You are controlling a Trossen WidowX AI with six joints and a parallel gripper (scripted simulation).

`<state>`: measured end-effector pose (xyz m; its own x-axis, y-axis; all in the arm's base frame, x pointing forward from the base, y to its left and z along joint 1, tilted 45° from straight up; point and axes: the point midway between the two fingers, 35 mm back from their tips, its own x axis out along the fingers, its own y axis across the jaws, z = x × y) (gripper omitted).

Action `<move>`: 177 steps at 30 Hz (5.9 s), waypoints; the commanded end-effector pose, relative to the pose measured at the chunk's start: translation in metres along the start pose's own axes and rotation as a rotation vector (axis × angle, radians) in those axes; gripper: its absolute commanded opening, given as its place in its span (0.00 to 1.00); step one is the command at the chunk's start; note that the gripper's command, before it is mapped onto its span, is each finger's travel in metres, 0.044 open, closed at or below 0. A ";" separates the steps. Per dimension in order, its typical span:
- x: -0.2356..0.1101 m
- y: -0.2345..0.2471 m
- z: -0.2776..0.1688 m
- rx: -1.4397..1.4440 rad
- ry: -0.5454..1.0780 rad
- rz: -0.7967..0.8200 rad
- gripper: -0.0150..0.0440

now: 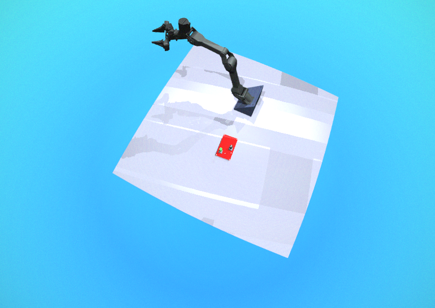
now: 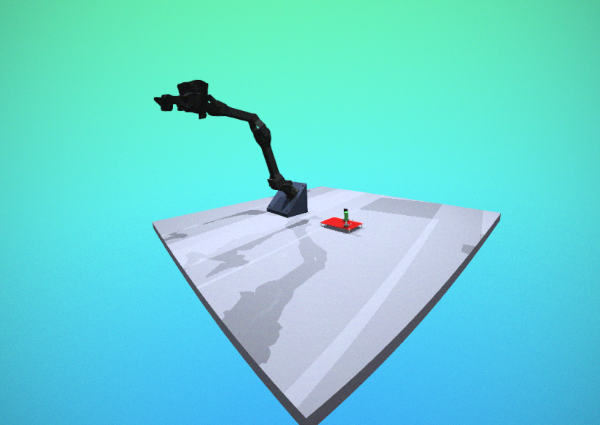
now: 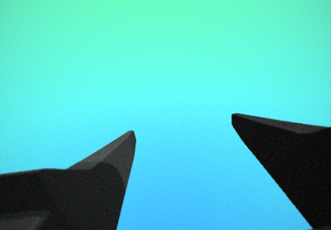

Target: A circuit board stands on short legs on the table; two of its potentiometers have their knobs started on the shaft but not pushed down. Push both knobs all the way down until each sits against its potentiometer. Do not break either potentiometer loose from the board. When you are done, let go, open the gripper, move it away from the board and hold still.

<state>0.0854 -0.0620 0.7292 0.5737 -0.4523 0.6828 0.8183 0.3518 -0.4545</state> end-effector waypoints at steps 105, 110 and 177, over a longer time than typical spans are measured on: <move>-0.403 0.581 -0.280 0.002 1.657 0.284 0.25; -0.405 0.584 -0.300 0.002 1.657 0.283 0.25; -0.408 0.589 -0.326 0.001 1.655 0.282 0.25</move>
<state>0.3455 0.0643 -0.0007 0.1126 -0.6899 -0.7151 0.6972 0.5677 -0.4379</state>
